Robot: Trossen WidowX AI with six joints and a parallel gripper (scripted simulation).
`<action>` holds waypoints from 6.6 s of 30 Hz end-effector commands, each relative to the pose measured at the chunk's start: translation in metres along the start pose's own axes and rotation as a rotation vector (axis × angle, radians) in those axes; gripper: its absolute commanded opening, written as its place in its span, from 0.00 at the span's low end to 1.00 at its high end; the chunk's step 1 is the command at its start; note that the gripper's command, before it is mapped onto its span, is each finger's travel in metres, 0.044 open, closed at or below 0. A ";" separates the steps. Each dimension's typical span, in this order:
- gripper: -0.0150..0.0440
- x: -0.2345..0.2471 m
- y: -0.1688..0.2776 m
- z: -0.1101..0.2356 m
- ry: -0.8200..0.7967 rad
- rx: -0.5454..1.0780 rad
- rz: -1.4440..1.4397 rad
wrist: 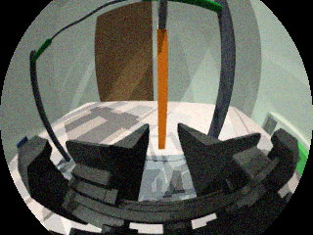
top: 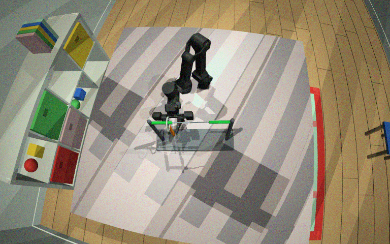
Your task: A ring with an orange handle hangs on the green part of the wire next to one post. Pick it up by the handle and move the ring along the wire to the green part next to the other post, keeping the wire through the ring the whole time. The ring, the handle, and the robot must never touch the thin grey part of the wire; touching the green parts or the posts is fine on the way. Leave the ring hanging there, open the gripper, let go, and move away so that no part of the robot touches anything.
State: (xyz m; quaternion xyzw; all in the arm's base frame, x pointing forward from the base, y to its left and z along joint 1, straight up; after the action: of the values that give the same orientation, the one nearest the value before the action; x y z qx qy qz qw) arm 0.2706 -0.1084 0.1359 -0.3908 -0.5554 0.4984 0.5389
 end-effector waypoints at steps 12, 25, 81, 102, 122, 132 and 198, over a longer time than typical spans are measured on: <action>0.53 0.001 0.001 -0.025 0.004 -0.005 -0.003; 0.53 0.002 0.002 -0.032 0.004 -0.007 -0.004; 0.00 0.006 -0.017 -0.030 -0.002 -0.005 -0.001; 0.00 0.011 -0.016 -0.030 -0.003 -0.005 -0.002; 0.00 0.030 -0.012 -0.030 -0.008 -0.004 0.000; 0.00 0.037 -0.011 -0.031 -0.013 -0.003 0.019; 0.00 0.114 0.006 -0.009 0.022 0.155 -0.132</action>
State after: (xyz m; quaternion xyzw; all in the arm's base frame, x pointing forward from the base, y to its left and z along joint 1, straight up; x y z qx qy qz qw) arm 0.2687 -0.0024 0.1522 -0.3241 -0.5284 0.5123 0.5944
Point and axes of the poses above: the point midway between the two fingers, 35 mm back from their tips, its own z axis back along the fingers, its own x axis across the jaws, y = z × x, the point moved 4 cm from there along z, back along the fingers, and after that the axes turned 13 degrees about -z, right-handed, at the moved point
